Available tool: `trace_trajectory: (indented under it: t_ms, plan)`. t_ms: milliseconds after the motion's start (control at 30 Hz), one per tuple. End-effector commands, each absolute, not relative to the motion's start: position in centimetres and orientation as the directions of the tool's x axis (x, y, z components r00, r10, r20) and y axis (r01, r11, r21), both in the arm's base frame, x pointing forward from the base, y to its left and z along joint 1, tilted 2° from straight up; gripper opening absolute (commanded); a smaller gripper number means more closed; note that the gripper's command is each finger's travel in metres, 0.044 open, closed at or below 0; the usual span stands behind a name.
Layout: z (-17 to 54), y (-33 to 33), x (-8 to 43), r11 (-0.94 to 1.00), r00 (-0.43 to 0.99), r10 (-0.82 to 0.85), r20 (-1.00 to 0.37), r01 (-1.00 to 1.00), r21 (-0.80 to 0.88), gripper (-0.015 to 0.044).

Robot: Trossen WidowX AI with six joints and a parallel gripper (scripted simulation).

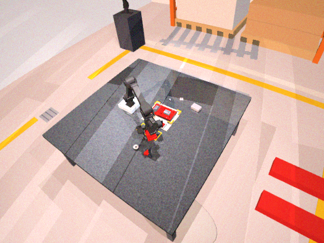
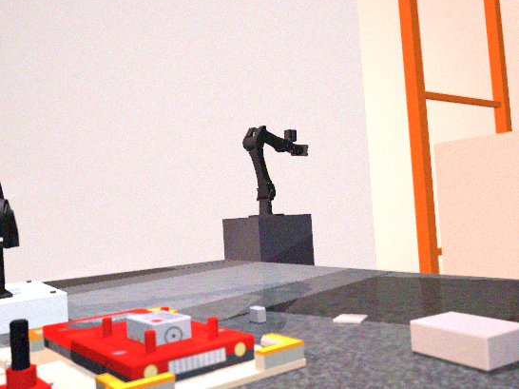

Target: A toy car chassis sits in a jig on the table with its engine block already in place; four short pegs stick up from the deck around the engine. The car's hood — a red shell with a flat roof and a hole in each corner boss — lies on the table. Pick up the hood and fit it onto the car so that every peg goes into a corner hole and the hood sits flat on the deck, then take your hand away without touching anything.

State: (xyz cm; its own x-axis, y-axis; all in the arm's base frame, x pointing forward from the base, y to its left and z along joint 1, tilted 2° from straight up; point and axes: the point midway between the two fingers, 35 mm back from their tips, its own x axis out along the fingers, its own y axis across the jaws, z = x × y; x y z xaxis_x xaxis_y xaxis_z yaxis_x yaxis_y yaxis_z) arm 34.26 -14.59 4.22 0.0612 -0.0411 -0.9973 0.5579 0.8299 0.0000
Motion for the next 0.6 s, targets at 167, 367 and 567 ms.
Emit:
trace_trajectory:
  t_ms: [167, 367, 567]
  plan:
    - [3.71, -14.56, 34.3, 0.828, 0.063, -0.037, -0.997, 0.561, 0.005, 0.044]
    - [3.41, -14.57, 34.31, 0.828, 0.063, -0.037, -0.997, 0.561, 0.005, 0.044]
    - [3.11, -14.58, 34.32, 0.828, 0.063, -0.037, -0.997, 0.561, 0.005, 0.044]
